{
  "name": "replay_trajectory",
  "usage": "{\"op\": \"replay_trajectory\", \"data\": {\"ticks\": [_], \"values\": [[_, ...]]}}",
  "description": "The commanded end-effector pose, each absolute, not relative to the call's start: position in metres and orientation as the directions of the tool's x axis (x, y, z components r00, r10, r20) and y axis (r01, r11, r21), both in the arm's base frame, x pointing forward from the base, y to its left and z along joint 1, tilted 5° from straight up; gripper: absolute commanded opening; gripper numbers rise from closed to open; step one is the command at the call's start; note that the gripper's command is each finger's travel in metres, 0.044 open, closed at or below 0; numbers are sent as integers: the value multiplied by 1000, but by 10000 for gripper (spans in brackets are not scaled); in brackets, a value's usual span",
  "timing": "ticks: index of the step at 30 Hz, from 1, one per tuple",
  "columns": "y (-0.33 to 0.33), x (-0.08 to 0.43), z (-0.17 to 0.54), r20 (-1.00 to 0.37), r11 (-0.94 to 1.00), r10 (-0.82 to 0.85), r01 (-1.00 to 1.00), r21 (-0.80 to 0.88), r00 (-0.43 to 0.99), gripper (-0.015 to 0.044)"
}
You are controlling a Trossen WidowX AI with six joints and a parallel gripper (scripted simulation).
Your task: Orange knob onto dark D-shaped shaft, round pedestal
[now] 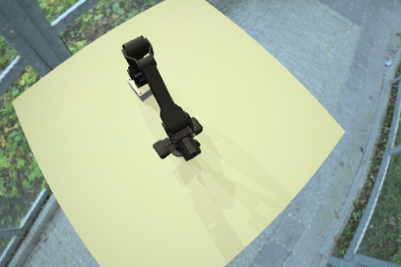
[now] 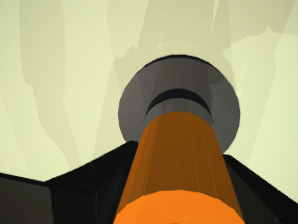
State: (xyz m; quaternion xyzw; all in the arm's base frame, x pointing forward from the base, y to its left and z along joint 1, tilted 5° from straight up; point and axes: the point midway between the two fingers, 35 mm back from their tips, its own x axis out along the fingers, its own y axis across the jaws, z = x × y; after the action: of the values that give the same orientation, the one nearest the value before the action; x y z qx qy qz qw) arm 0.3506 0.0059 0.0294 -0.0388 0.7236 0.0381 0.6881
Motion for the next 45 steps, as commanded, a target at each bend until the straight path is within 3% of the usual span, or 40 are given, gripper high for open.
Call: {"op": "replay_trajectory", "data": {"ticks": [1, 19, 27, 45], "values": [[6, 350, 29, -999, 994, -6, -111, -1, -50, 0], [6, 349, 33, -999, 994, -6, -111, -1, -50, 0], [6, 352, 32, -999, 949, -6, -315, 10, -50, 0], [6, 351, 30, -999, 949, -6, -315, 10, -50, 0]]}}
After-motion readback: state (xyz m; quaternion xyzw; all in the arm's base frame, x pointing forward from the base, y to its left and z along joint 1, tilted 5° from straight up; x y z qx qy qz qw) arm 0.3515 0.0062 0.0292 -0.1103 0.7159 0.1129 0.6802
